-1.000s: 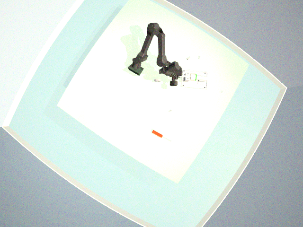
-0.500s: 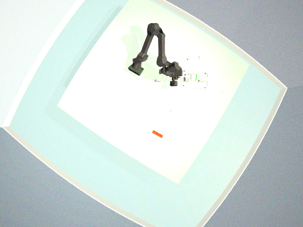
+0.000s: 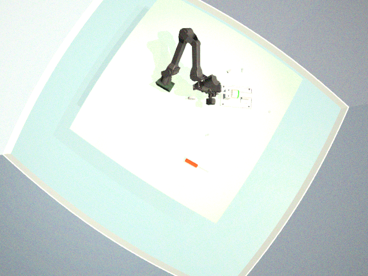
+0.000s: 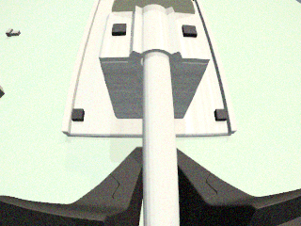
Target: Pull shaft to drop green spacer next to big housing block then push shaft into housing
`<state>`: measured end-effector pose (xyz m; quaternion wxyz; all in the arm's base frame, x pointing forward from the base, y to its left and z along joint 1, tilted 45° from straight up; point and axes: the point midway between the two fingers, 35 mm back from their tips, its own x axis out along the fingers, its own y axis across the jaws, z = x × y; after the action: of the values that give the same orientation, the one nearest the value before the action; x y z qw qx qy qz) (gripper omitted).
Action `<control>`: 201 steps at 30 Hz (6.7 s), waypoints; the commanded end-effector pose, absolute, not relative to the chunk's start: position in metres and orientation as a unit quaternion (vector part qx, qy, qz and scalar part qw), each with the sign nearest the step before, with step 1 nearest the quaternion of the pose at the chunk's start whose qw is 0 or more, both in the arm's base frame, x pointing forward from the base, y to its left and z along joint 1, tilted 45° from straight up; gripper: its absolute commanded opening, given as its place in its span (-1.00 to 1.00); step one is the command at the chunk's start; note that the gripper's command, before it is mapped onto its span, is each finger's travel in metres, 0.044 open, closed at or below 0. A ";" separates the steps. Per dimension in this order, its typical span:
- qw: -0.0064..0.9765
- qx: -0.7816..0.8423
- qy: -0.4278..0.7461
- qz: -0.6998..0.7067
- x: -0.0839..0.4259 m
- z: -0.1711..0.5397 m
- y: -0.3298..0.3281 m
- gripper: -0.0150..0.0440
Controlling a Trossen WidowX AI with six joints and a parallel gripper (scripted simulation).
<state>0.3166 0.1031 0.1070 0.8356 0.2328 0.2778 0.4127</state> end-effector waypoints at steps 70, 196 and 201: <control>0.836 0.231 0.277 0.414 0.310 0.105 0.099 -0.49; 0.836 0.231 0.277 0.414 0.299 0.100 0.093 -0.49; 0.836 0.231 0.277 0.414 0.298 0.100 0.093 -0.49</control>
<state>0.3000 0.0929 0.1001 0.8361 0.2325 0.2779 0.4119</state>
